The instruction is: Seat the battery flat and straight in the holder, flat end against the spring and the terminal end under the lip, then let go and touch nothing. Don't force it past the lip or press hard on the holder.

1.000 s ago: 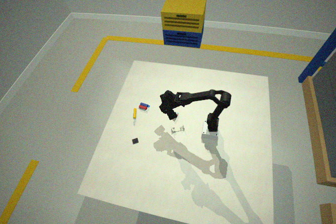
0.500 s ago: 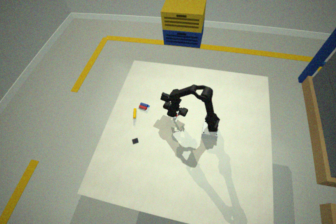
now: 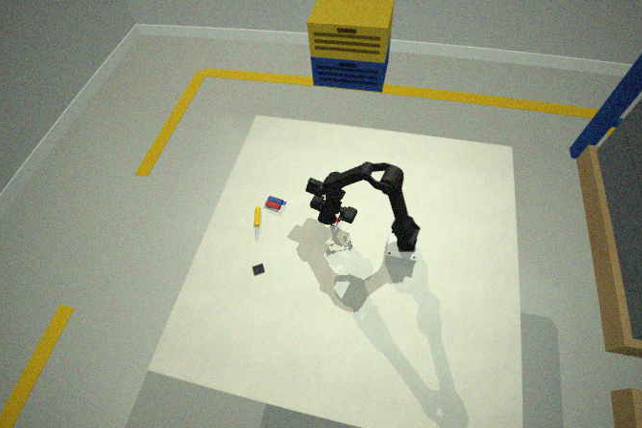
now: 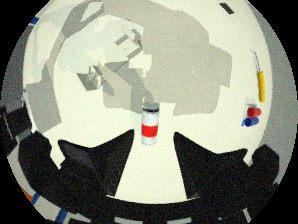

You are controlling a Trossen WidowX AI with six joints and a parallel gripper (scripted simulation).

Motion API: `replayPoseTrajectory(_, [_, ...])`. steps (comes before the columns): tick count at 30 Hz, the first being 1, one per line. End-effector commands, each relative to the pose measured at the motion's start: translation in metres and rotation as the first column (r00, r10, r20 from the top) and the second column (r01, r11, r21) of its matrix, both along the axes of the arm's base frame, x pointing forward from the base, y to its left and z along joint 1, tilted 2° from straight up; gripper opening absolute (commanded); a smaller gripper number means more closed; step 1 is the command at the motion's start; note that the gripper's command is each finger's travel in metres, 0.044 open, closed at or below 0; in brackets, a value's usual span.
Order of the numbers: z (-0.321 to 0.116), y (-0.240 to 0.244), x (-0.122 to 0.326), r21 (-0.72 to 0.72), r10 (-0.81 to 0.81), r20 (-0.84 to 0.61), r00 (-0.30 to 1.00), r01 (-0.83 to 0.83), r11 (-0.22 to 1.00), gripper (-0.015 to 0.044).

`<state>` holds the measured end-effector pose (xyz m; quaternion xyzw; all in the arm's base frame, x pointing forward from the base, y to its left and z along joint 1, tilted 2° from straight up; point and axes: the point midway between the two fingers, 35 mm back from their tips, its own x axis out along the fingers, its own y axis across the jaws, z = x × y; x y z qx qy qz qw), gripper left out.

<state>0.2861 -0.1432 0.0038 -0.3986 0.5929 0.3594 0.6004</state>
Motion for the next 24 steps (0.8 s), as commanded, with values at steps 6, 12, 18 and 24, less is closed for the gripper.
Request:
replayPoseTrajectory(6, [-0.018, 0.001, -0.004, 0.003, 0.003, -0.016, 1.0, -0.002, 1.0, 0.0243])
replayPoseTrajectory(12, [-0.027, 0.0, -0.004, 0.003, 0.003, -0.016, 1.0, -0.002, 1.0, 0.0243])
replayPoseTrajectory(18, [-0.034, 0.0, -0.005, 0.003, 0.003, -0.016, 1.0, -0.002, 1.0, 0.0243])
replayPoseTrajectory(24, [-0.034, 0.0, -0.005, 0.003, 0.003, -0.016, 1.0, -0.002, 1.0, 0.0144])
